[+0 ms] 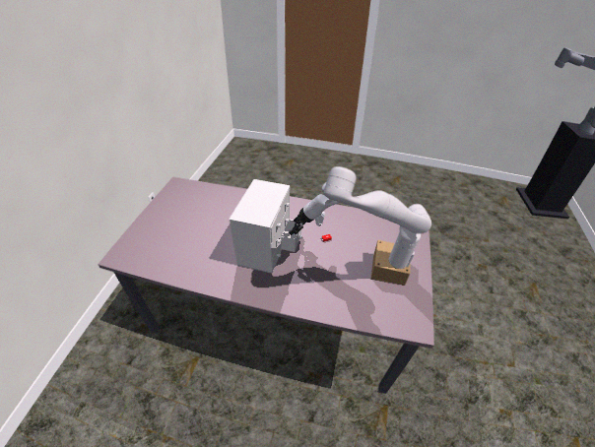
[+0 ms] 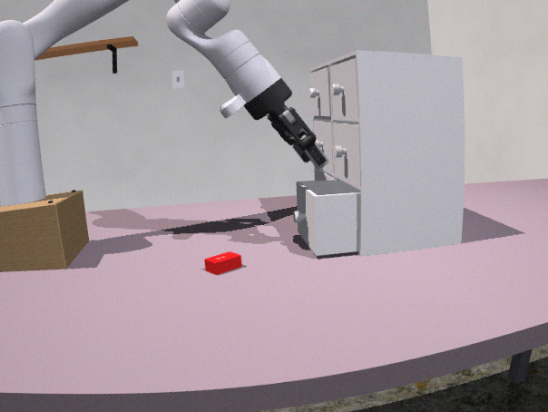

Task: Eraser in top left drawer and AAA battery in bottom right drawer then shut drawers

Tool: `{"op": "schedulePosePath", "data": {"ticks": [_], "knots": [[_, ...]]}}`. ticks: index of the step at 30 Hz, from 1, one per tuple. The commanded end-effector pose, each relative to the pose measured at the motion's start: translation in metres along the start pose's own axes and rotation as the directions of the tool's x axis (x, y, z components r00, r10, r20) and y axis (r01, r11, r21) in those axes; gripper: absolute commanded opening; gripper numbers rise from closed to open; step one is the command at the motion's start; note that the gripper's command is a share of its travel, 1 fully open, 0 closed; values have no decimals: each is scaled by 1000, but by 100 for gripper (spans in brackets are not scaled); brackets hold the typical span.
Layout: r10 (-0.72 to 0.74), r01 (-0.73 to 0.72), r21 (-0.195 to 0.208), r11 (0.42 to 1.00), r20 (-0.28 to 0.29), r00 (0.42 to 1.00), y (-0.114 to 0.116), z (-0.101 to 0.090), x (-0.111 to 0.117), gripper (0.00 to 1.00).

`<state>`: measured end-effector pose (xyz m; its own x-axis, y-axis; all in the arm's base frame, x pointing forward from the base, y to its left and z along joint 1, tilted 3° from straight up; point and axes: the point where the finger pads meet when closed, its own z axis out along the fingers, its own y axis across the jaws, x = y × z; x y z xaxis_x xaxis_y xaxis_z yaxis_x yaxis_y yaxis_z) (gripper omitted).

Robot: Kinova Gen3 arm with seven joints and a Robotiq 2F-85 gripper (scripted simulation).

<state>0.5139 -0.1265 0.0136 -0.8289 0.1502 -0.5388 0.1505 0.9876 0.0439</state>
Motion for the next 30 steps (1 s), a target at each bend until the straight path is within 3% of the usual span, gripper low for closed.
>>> {"op": "schedulePosePath", "data": {"ticks": [1,12,25,30], "knots": [[3,-3,1,1000,0,1000,0,-4,4,100],[3,-3,1,1000,0,1000,0,-30,37,100],[3,-3,1,1000,0,1000,0,-78,96,100],[3,-3,0,1000,-3,1000,0,-85,105,100]]}}
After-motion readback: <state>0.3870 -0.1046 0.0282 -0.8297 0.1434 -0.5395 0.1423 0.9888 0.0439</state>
